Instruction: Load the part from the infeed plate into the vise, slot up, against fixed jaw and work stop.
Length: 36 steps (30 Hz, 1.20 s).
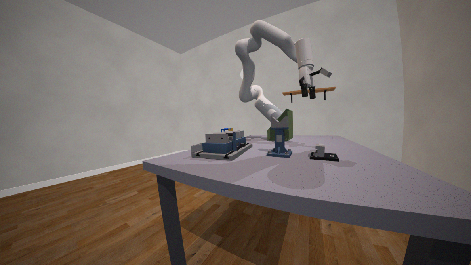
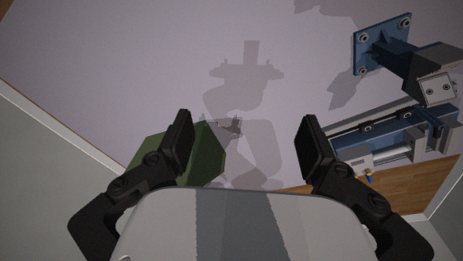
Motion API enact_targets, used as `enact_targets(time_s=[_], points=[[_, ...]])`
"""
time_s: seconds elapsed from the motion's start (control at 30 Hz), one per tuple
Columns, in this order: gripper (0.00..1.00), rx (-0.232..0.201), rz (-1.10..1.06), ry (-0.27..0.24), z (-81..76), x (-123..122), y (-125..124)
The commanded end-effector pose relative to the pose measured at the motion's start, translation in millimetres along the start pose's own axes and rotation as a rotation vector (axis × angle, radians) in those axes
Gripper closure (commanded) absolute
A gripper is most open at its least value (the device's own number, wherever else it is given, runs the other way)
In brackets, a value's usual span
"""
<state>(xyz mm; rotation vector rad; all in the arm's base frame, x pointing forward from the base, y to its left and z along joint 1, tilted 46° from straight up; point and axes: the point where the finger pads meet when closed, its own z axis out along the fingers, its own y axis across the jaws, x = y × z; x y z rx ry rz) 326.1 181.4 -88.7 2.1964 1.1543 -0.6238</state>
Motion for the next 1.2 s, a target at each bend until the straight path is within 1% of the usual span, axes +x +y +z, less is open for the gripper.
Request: enact_targets(time_s=[0.0, 0.07, 0.1, 0.17, 0.2, 0.27, 0.3, 0.33, 0.37, 0.43, 0.47, 0.5, 0.53, 0.57, 0.6, 0.63, 0.67, 0.73, 1.07, 1.1, 1.17], points=[[0.0, 0.006, -0.095, -0.017, 1.8, 48, 41], [0.0, 0.006, -0.095, -0.017, 1.8, 48, 41], [0.0, 0.006, -0.138, -0.02, 3.9, 66, 63], [0.0, 0.006, -0.138, -0.02, 3.9, 66, 63], [0.0, 0.006, -0.179, -0.023, 6.8, 82, 85], [0.0, 0.006, -0.179, -0.023, 6.8, 82, 85], [0.0, 0.007, -0.217, -0.027, 10.5, 96, 106], [0.0, 0.007, -0.217, -0.027, 10.5, 96, 106], [0.0, 0.007, -0.252, -0.032, 14.6, 106, 126], [0.0, 0.007, -0.252, -0.032, 14.6, 106, 126], [0.0, 0.009, -0.282, -0.036, 18.9, 115, 143], [0.0, 0.009, -0.282, -0.036, 18.9, 115, 143], [0.0, 0.01, -0.308, -0.041, 23.0, 121, 159], [0.0, 0.01, -0.308, -0.041, 23.0, 121, 159], [0.0, 0.011, -0.329, -0.045, 26.7, 126, 172], [0.0, 0.011, -0.329, -0.045, 26.7, 126, 172], [0.0, 0.013, -0.346, -0.048, 29.8, 129, 182], [0.0, 0.015, -0.366, -0.053, 33.8, 132, 194], [0.0, 0.015, -0.372, -0.054, 35.2, 133, 198], [0.11, 0.015, -0.372, -0.054, 35.2, 133, 198], [0.11, 0.015, -0.372, -0.054, 35.2, 133, 198]])
